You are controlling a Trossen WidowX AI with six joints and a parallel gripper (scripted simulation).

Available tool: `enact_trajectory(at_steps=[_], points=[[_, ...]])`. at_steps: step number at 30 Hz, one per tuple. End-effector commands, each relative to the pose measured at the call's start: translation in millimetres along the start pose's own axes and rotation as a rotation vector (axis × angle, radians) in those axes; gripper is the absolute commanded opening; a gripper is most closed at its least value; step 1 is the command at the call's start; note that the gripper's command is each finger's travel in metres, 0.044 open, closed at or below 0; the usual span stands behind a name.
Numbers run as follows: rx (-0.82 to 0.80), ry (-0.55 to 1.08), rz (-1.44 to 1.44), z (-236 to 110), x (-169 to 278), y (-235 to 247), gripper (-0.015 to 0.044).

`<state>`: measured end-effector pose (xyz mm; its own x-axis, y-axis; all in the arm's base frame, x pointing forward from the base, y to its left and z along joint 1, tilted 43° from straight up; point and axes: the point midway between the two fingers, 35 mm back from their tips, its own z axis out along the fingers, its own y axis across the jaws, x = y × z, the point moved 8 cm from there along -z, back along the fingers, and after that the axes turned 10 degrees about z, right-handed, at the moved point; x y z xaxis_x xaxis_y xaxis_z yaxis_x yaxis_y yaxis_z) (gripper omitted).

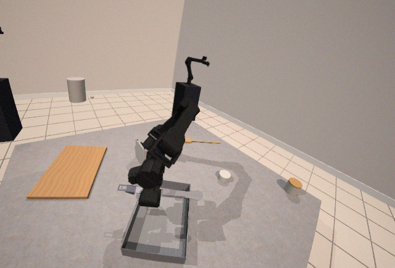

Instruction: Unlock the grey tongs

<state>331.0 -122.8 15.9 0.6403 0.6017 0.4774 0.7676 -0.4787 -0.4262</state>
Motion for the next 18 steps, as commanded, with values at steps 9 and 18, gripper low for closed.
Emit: enact_trajectory(at_steps=[9,18], points=[[0.068,0.003,-0.012,-3.6,3.6,5.8,-0.015],[0.063,-0.004,-0.061,-7.9,-12.6,12.5,-0.015]])
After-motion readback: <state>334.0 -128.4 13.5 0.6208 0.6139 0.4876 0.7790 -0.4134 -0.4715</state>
